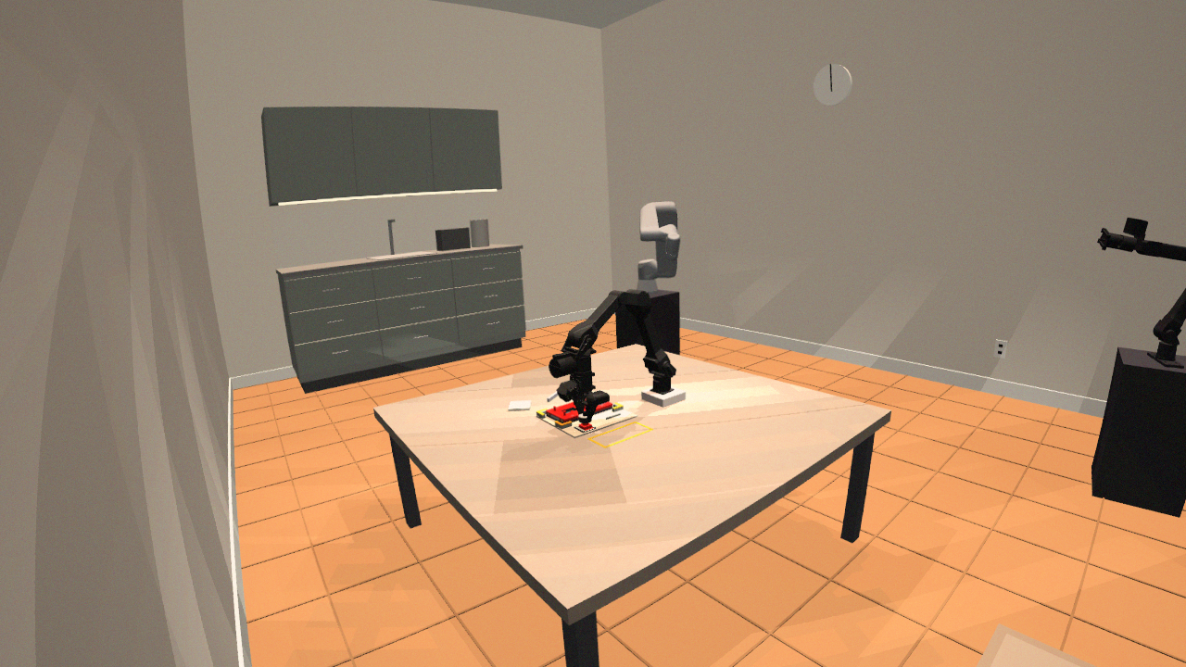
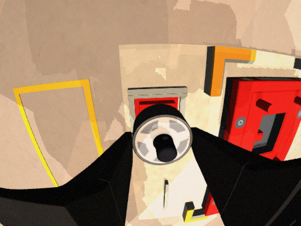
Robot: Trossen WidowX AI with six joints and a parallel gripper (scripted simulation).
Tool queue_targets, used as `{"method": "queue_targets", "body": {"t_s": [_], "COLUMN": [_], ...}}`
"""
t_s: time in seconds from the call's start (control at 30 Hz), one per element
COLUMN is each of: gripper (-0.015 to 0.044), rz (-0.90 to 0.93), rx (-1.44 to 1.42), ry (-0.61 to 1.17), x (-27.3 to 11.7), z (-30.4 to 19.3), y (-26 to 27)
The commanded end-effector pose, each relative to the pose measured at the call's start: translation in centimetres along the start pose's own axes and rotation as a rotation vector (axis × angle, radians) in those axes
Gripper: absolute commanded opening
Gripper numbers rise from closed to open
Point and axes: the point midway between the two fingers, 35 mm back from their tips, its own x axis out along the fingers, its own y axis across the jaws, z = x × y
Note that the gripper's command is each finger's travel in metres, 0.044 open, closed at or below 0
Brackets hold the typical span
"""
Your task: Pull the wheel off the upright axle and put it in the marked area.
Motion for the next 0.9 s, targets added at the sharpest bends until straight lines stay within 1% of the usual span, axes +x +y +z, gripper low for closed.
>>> {"method": "queue_targets", "body": {"t_s": [0.0,0.87], "gripper": [0.0000,0.0000], "rz": [0.002,0.001], "rx": [-0.001,-0.002], "ry": [-0.005,-0.005], "x": [-0.30,-1.15], "z": [0.13,0.14], "y": [0.06,0.06]}}
